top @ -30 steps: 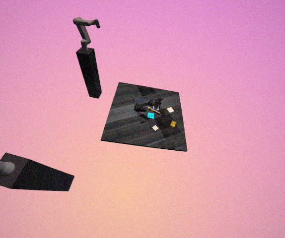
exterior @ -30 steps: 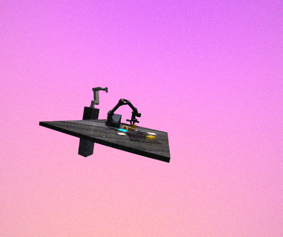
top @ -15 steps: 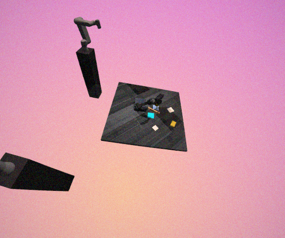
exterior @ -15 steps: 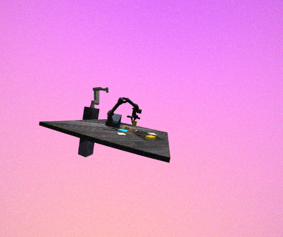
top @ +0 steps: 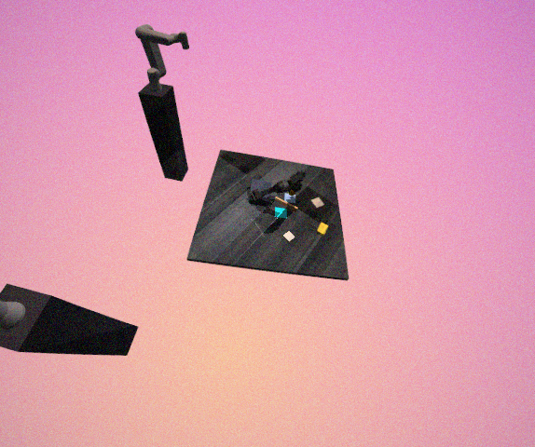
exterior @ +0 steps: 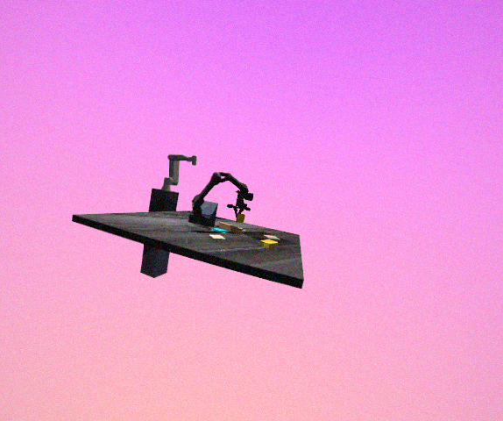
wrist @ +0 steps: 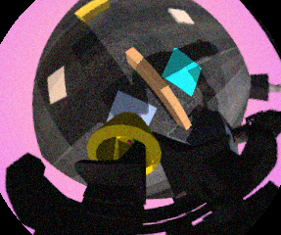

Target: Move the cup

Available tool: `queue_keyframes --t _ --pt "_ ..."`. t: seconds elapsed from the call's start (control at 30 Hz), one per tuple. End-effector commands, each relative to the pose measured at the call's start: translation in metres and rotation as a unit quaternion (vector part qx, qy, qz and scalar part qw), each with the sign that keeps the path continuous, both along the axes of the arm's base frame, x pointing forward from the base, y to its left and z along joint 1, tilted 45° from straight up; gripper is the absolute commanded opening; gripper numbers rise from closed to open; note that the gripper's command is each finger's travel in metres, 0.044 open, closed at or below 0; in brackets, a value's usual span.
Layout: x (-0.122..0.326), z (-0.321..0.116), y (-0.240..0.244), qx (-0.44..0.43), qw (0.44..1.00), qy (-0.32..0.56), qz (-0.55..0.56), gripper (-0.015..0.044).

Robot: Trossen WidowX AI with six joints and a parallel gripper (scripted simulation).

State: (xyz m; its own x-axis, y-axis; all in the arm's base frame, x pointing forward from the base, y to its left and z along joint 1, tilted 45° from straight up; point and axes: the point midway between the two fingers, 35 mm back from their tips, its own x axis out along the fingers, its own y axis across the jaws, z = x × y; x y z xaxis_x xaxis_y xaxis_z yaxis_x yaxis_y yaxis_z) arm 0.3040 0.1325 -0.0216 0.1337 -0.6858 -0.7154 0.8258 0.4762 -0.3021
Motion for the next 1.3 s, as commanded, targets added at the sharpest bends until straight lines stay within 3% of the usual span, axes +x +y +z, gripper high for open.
queue_keyframes --t 0.0,1.27 --pt "0.0 0.0 0.0 0.0 1.0 0.0 0.001 0.0" --pt "-0.023 0.044 -0.047 -0.001 1.0 0.001 -0.003 0.0"
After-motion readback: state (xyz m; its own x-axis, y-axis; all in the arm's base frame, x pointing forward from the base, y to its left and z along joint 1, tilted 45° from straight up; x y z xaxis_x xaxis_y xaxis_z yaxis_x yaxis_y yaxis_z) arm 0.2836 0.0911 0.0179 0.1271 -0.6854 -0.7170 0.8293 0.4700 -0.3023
